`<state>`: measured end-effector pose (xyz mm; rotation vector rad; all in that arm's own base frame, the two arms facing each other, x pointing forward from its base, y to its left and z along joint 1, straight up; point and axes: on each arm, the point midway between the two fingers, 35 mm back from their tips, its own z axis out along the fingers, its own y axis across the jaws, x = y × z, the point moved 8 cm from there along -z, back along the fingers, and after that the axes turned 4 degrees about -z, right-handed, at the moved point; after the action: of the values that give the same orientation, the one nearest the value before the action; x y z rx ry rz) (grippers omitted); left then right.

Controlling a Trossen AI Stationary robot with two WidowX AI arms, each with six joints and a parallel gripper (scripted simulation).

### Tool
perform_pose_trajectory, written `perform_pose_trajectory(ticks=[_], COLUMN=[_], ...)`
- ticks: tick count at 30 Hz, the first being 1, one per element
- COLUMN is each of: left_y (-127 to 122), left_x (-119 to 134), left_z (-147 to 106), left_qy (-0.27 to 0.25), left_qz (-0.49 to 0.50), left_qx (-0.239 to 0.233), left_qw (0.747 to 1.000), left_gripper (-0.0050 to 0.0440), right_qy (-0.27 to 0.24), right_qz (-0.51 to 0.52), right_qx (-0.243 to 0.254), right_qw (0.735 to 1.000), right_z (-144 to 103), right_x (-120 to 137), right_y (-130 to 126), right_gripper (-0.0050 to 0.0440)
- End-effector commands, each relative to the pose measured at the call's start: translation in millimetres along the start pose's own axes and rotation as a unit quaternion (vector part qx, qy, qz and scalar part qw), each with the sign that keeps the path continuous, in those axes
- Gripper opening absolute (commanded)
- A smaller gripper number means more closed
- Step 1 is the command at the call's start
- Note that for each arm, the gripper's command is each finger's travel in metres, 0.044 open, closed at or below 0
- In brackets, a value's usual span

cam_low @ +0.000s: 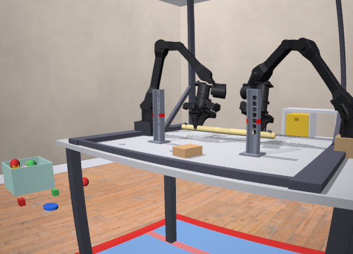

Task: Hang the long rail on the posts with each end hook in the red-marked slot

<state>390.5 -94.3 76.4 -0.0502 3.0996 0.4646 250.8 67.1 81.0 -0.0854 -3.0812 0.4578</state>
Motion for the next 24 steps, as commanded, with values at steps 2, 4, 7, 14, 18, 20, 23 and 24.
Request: perform_pose_trajectory(ticks=[2,4,7,14,18,20,23,24], left_y=[6.2,8.5,10.7,14.1,14.1,14.1,14.1,14.1], left_x=[-0.6,-0.6,-0.5,-1.9,-1.9,-1.9,-1.9,-1.9], left_z=[-28.9,-37.4,-45.5,-47.8,-47.8,-47.8,-47.8,-47.8], left_qy=[-0.016,-0.016,-0.016,-0.01,-0.01,-0.01,-0.01,-0.01], left_qz=[-0.004,-0.004,-0.004,-0.005,-0.005,-0.005,-0.005,-0.005], left_qx=[0.006,0.006,0.006,0.018,0.018,0.018,0.018,0.018], left_qw=[1.0,1.0,1.0,1.0,1.0,1.0,1.0,1.0], left_gripper=[-0.005,-0.005,-0.005,-0.005,-0.005,-0.005,-0.005,-0.005], right_qy=[-0.007,-0.007,-0.007,-0.014,-0.014,-0.014,-0.014,-0.014], right_qz=[0.002,0.002,0.002,0.001,0.001,0.001,0.001,0.001], right_qx=[-0.005,-0.005,-0.005,-0.016,-0.016,-0.016,-0.016,-0.016], right_qw=[1.0,1.0,1.0,1.0,1.0,1.0,1.0,1.0], right_z=[-17.8,-25.7,-33.3,-35.5,-35.5,-35.5,-35.5,-35.5], right_x=[-0.2,0.1,0.4,1.9,1.9,1.9,1.9,1.9], right_y=[-4.6,-6.9,-9.2,-12.5,-12.5,-12.5,-12.5,-12.5], right_gripper=[-0.005,-0.005,-0.005,-0.005,-0.005,-0.005,-0.005,-0.005])
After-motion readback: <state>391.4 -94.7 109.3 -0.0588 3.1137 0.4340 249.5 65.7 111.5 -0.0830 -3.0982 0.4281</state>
